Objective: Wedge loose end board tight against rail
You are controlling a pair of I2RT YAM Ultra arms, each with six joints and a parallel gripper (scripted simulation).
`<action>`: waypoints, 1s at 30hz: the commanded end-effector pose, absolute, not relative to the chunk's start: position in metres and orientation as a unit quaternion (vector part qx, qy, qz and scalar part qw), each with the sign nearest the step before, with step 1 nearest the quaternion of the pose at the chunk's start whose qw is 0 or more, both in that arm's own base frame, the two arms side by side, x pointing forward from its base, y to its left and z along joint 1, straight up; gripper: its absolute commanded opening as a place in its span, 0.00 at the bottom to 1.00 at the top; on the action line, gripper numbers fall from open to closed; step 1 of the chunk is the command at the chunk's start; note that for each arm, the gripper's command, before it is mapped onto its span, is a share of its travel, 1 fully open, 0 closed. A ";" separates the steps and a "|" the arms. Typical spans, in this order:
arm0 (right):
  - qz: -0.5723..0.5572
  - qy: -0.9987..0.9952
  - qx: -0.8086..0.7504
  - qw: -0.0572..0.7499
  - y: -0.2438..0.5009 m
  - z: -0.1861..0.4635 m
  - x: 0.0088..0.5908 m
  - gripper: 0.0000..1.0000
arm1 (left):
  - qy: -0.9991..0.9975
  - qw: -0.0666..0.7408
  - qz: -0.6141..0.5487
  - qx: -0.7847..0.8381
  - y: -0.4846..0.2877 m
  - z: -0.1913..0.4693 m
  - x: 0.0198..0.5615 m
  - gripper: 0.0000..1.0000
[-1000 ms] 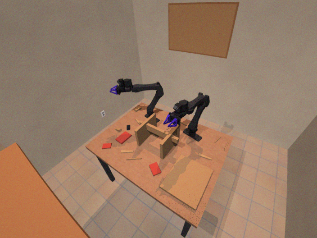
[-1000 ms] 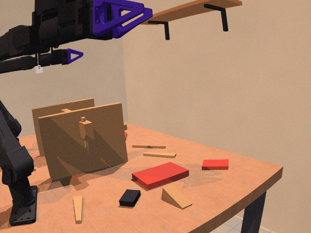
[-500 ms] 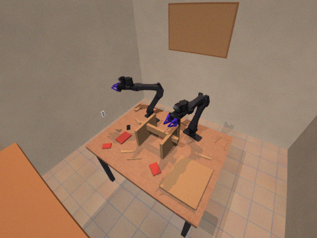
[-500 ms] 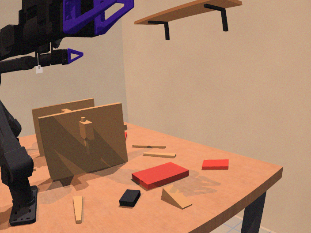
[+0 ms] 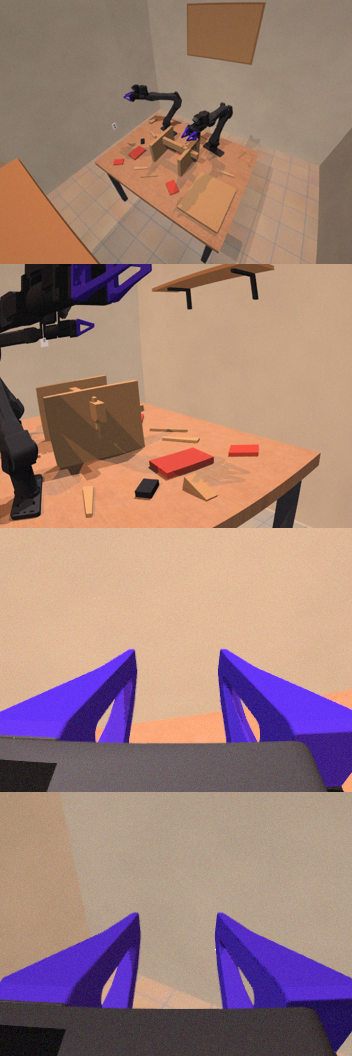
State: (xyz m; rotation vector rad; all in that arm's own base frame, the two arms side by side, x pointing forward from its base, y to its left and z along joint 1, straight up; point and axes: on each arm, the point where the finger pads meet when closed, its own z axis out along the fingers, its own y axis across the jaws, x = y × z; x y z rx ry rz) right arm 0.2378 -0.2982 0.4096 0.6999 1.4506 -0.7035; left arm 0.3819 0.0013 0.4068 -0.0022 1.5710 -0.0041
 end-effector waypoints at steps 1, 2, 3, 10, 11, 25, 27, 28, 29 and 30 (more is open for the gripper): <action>-0.322 0.604 0.294 0.668 -0.289 0.448 0.231 0.39 | 0.688 0.726 -0.003 0.000 0.001 0.431 0.370 0.43; -0.322 0.603 0.294 0.668 -0.289 0.448 0.231 0.39 | 0.688 0.726 -0.003 0.000 0.001 0.431 0.370 0.43; -0.322 0.603 0.294 0.668 -0.289 0.448 0.231 0.39 | 0.735 0.678 0.003 -0.017 0.011 0.378 0.392 0.43; -0.322 0.603 0.294 0.668 -0.289 0.448 0.231 0.39 | 0.741 0.670 -0.001 -0.052 0.028 0.385 0.392 0.43; -0.322 0.603 0.294 0.668 -0.289 0.448 0.231 0.39 | 0.744 0.666 -0.004 -0.054 0.029 0.382 0.390 0.43; -0.322 0.603 0.294 0.668 -0.289 0.448 0.231 0.39 | 0.805 0.560 0.007 -0.195 0.104 0.308 0.393 0.43; -0.322 0.603 0.294 0.668 -0.289 0.448 0.231 0.39 | 0.805 0.560 0.007 -0.195 0.104 0.308 0.393 0.43; -0.322 0.603 0.294 0.668 -0.289 0.448 0.231 0.39 | 0.803 0.562 0.007 -0.197 0.105 0.311 0.390 0.43; -0.322 0.603 0.294 0.668 -0.289 0.448 0.231 0.39 | 0.807 0.553 0.008 -0.210 0.112 0.305 0.392 0.43; -0.322 0.603 0.294 0.668 -0.289 0.448 0.231 0.39 | 0.812 0.541 0.009 -0.221 0.117 0.295 0.390 0.43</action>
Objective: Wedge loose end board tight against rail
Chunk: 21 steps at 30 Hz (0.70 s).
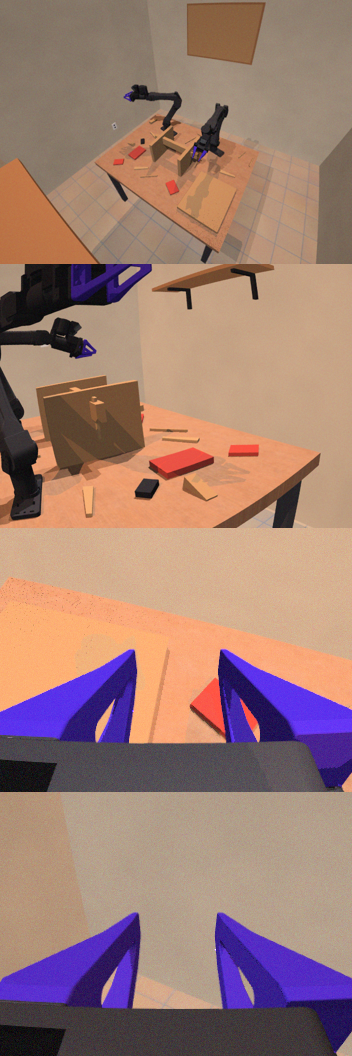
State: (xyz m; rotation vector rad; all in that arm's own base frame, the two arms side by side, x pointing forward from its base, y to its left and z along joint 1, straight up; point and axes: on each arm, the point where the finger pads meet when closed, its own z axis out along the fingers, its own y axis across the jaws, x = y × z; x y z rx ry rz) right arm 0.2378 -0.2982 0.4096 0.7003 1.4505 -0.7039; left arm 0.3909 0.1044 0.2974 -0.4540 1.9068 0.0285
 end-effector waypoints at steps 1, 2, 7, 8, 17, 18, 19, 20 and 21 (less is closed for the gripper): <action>-0.322 0.603 0.294 0.668 -0.289 0.448 0.231 0.39 | 0.814 0.530 0.015 -0.237 0.125 0.288 0.388 0.43; -0.322 0.603 0.294 0.668 -0.289 0.448 0.231 0.39 | 0.816 0.522 0.015 -0.248 0.130 0.282 0.386 0.43; -0.322 0.603 0.294 0.668 -0.289 0.448 0.231 0.39 | 0.823 0.481 0.014 -0.302 0.154 0.258 0.376 0.43; -0.322 0.603 0.294 0.668 -0.289 0.448 0.231 0.39 | 0.824 0.472 0.014 -0.314 0.158 0.253 0.373 0.43; -0.322 0.603 0.294 0.668 -0.289 0.448 0.231 0.39 | 0.823 0.415 0.016 -0.388 0.188 0.220 0.352 0.43; -0.322 0.603 0.294 0.668 -0.289 0.448 0.231 0.39 | 0.821 0.401 0.022 -0.406 0.194 0.211 0.346 0.43; -0.322 0.603 0.294 0.668 -0.289 0.448 0.231 0.39 | 0.820 0.391 0.022 -0.417 0.198 0.206 0.342 0.43; -0.322 0.603 0.294 0.668 -0.289 0.448 0.231 0.39 | 0.817 0.385 0.022 -0.428 0.203 0.204 0.339 0.43; -0.322 0.603 0.294 0.668 -0.289 0.448 0.231 0.39 | 0.816 0.374 0.021 -0.441 0.206 0.198 0.335 0.43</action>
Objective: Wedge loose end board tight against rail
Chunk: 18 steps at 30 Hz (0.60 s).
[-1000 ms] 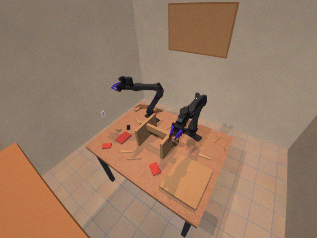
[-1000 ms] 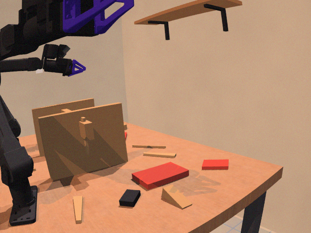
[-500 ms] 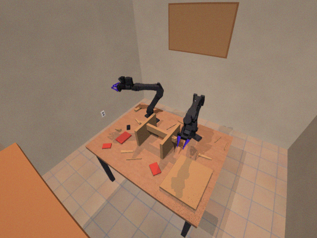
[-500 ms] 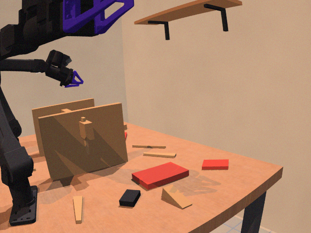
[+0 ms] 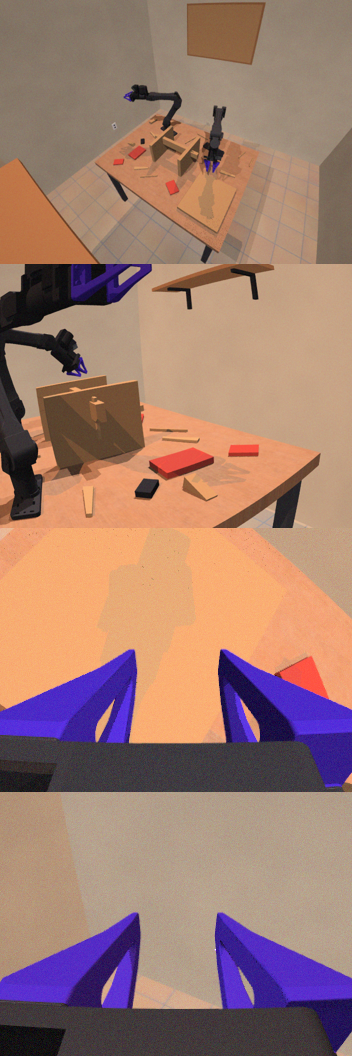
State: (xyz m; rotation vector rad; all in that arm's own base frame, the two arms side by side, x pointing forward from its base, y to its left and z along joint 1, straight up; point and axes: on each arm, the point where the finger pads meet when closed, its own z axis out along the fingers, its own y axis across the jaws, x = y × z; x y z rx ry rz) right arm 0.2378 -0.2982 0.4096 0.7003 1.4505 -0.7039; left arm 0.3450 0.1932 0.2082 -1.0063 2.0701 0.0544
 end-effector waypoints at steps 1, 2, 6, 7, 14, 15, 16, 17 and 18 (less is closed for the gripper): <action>-0.322 0.603 0.294 0.668 -0.289 0.448 0.231 0.39 | 0.814 0.364 0.021 -0.453 0.210 0.193 0.330 0.43; -0.322 0.603 0.294 0.668 -0.289 0.448 0.231 0.39 | 0.811 0.355 0.020 -0.464 0.213 0.189 0.327 0.43; -0.322 0.603 0.294 0.668 -0.289 0.448 0.231 0.39 | 0.799 0.316 0.019 -0.512 0.227 0.170 0.308 0.43; -0.322 0.603 0.294 0.668 -0.289 0.448 0.231 0.39 | 0.795 0.306 0.019 -0.524 0.230 0.166 0.303 0.43; -0.322 0.603 0.294 0.668 -0.289 0.448 0.231 0.39 | 0.773 0.254 0.022 -0.581 0.243 0.142 0.275 0.43; -0.322 0.603 0.294 0.668 -0.289 0.448 0.231 0.39 | 0.767 0.244 0.021 -0.593 0.245 0.138 0.270 0.43; -0.322 0.603 0.294 0.668 -0.289 0.448 0.231 0.39 | 0.761 0.236 0.021 -0.604 0.248 0.135 0.265 0.43; -0.322 0.603 0.294 0.668 -0.289 0.448 0.231 0.39 | 0.754 0.224 0.020 -0.617 0.250 0.131 0.259 0.43; -0.322 0.603 0.294 0.668 -0.289 0.448 0.231 0.39 | 0.748 0.212 0.019 -0.628 0.251 0.126 0.253 0.43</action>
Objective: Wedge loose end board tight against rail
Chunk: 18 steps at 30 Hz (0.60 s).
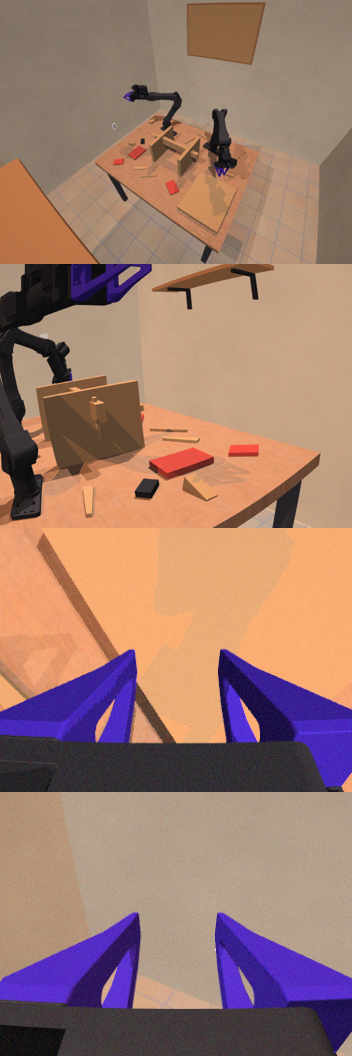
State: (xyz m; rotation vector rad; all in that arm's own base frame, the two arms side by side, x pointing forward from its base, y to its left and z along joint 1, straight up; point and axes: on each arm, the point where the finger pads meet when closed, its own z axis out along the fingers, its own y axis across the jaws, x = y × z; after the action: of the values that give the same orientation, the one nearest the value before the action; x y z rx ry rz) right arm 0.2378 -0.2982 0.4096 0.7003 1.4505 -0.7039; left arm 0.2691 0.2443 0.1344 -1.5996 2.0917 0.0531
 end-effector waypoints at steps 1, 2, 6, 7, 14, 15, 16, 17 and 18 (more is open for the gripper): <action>-0.322 0.603 0.294 0.668 -0.289 0.448 0.231 0.39 | 0.741 0.202 0.019 -0.640 0.253 0.123 0.247 0.43; -0.322 0.603 0.294 0.668 -0.289 0.448 0.231 0.39 | 0.734 0.191 0.018 -0.652 0.255 0.119 0.241 0.43; -0.322 0.603 0.294 0.668 -0.289 0.448 0.231 0.39 | 0.702 0.145 0.015 -0.697 0.259 0.104 0.216 0.43; -0.322 0.603 0.294 0.668 -0.289 0.448 0.231 0.39 | 0.693 0.133 0.014 -0.708 0.259 0.100 0.210 0.43; -0.322 0.603 0.294 0.668 -0.289 0.448 0.231 0.39 | 0.645 0.073 0.011 -0.760 0.260 0.083 0.176 0.43; -0.322 0.603 0.294 0.668 -0.289 0.448 0.231 0.39 | 0.634 0.062 0.010 -0.771 0.260 0.080 0.170 0.43; -0.322 0.603 0.294 0.668 -0.289 0.448 0.231 0.39 | 0.622 0.049 0.009 -0.781 0.260 0.078 0.164 0.43; -0.322 0.603 0.294 0.668 -0.289 0.448 0.231 0.39 | 0.610 0.036 0.007 -0.791 0.258 0.075 0.157 0.43; -0.322 0.603 0.294 0.668 -0.289 0.448 0.231 0.39 | 0.598 0.023 0.006 -0.801 0.257 0.072 0.150 0.43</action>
State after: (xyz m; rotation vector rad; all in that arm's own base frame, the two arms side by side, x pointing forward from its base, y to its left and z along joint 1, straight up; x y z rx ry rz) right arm 0.2378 -0.2982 0.4096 0.7003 1.4505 -0.7039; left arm 0.1694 0.2590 0.0752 -2.3103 1.9196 0.0204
